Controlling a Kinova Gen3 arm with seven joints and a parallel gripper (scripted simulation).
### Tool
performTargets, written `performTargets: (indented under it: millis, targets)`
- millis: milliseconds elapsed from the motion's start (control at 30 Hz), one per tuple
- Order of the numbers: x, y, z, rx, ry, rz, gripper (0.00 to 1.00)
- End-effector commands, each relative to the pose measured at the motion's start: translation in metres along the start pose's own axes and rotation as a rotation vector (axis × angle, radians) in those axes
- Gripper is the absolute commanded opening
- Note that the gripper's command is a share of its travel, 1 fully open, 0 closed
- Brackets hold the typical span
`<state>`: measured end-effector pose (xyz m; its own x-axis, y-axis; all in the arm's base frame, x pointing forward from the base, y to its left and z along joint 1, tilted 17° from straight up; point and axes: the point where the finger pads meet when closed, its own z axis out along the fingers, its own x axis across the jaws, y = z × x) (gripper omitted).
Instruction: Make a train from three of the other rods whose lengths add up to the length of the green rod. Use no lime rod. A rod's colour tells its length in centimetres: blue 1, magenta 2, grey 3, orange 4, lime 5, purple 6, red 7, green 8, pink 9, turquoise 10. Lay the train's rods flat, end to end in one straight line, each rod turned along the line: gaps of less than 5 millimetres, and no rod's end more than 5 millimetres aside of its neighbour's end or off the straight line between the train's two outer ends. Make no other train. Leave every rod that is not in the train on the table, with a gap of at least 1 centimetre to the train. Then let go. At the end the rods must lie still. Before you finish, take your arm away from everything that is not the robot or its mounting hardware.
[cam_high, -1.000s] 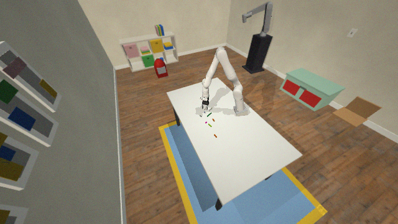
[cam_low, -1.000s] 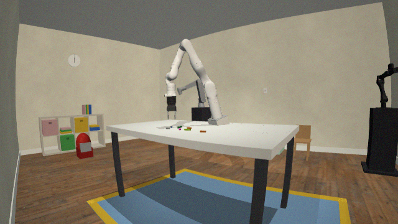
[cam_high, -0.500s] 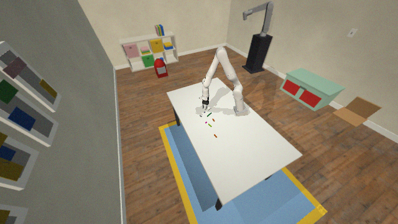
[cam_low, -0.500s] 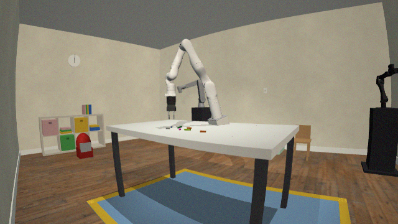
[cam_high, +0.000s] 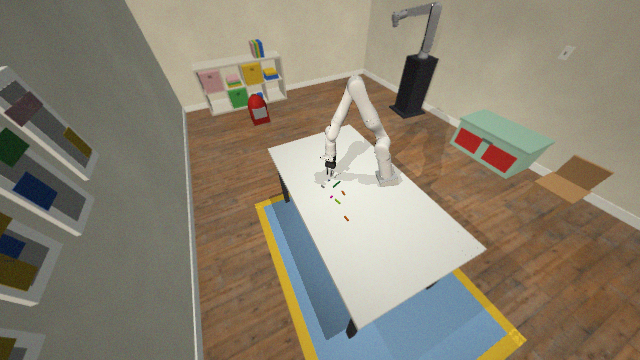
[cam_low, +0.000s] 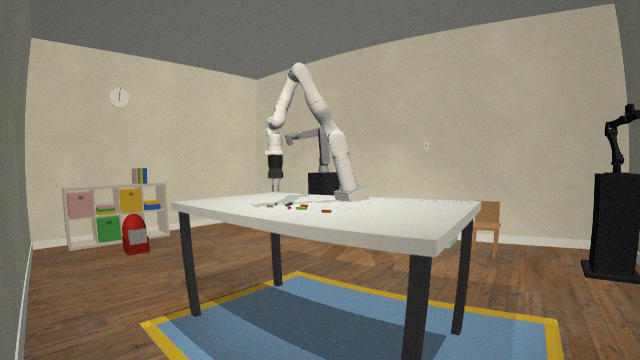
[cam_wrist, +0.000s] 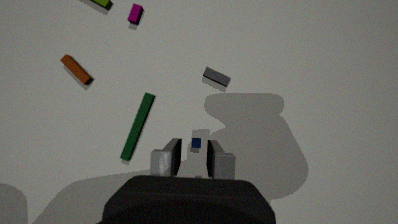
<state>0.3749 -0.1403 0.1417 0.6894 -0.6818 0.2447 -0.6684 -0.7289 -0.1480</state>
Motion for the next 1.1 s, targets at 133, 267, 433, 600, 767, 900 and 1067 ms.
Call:
performTargets:
  millis: [133,267,433,600,767,900,1067]
  targets:
    - [0.0,0.0,0.0,0.0,0.001,0.0,0.54]
    - [0.0,0.0,0.0,0.0,0.001,0.0,0.54]
    - [0.0,0.0,0.0,0.0,0.001,0.0,0.54]
    - [0.001,0.0,0.001,0.0,0.002,0.0,0.54]
    - [0.001,0.0,0.003,0.0,0.002,0.0,0.54]
    - [0.001,0.0,0.006,0.0,0.002,0.0,0.54]
    - [0.001,0.0,0.012,0.0,0.002,0.0,0.54]
